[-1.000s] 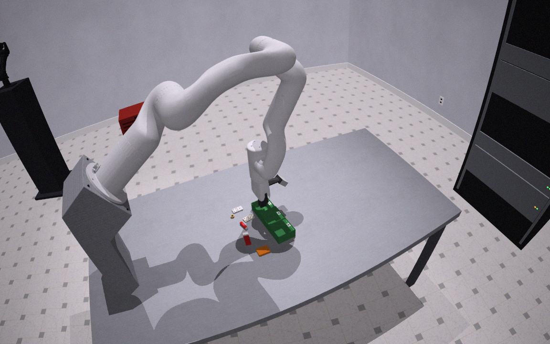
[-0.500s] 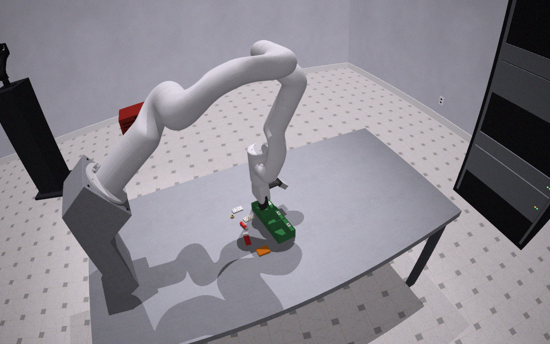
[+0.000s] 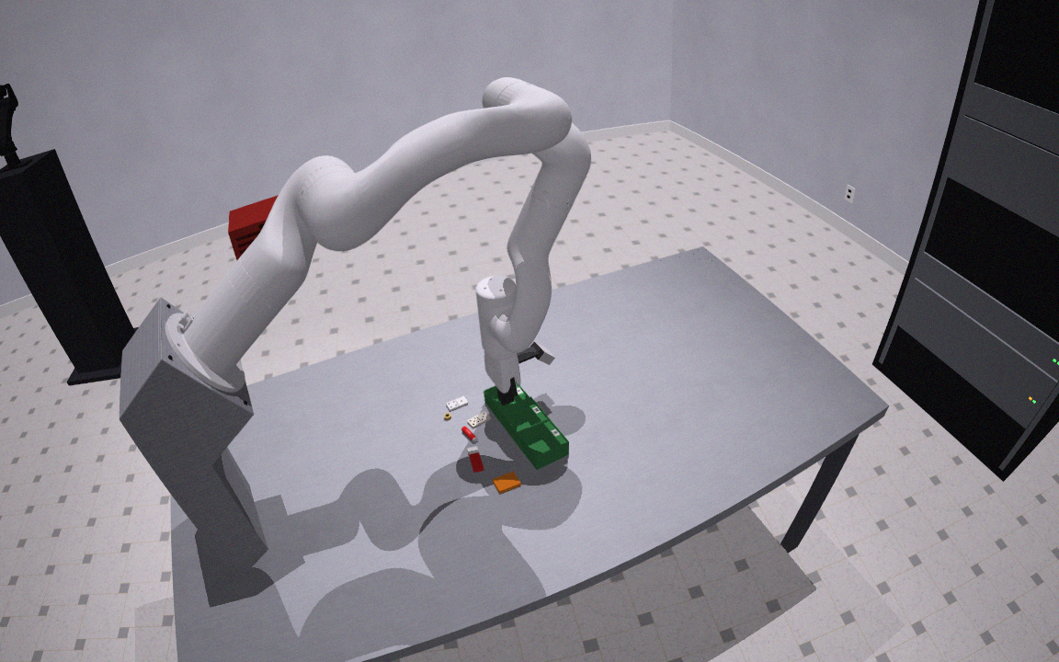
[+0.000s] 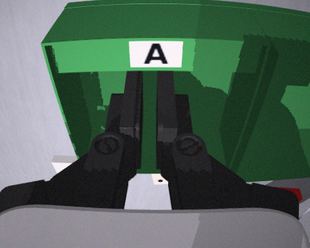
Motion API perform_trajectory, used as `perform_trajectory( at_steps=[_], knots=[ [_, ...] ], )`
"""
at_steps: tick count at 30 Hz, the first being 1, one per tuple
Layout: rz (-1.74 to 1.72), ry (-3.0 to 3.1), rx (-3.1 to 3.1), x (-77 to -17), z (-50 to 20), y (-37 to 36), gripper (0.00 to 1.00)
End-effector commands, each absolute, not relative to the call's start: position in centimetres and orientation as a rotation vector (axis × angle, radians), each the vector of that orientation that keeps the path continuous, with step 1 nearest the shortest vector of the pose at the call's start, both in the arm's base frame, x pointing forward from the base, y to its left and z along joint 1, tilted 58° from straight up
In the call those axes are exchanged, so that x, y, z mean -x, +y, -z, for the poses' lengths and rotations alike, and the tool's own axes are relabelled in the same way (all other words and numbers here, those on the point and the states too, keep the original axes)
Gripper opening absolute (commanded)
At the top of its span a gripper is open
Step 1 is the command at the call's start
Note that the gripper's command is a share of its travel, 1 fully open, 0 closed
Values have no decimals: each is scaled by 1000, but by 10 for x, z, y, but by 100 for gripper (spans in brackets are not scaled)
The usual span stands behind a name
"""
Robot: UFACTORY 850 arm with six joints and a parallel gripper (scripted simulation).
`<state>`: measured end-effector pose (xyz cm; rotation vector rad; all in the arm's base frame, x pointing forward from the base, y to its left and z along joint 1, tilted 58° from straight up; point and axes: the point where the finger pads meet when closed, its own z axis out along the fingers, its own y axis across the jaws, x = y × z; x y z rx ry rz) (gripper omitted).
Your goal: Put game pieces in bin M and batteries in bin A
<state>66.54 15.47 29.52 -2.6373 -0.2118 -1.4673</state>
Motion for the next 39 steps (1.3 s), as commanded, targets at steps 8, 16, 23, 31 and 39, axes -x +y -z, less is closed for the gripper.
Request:
perform_trajectory(
  at_steps=[8, 16, 23, 31, 39],
  knots=[
    [1468, -212, 2637, -665, -296, 155, 7],
    [1468, -212, 2637, -665, -296, 155, 7],
    [1468, -212, 2637, -663, -297, 154, 7],
    [1468, -212, 2637, -657, -301, 153, 7],
    [1468, -212, 2637, -648, -307, 151, 7]
  ],
)
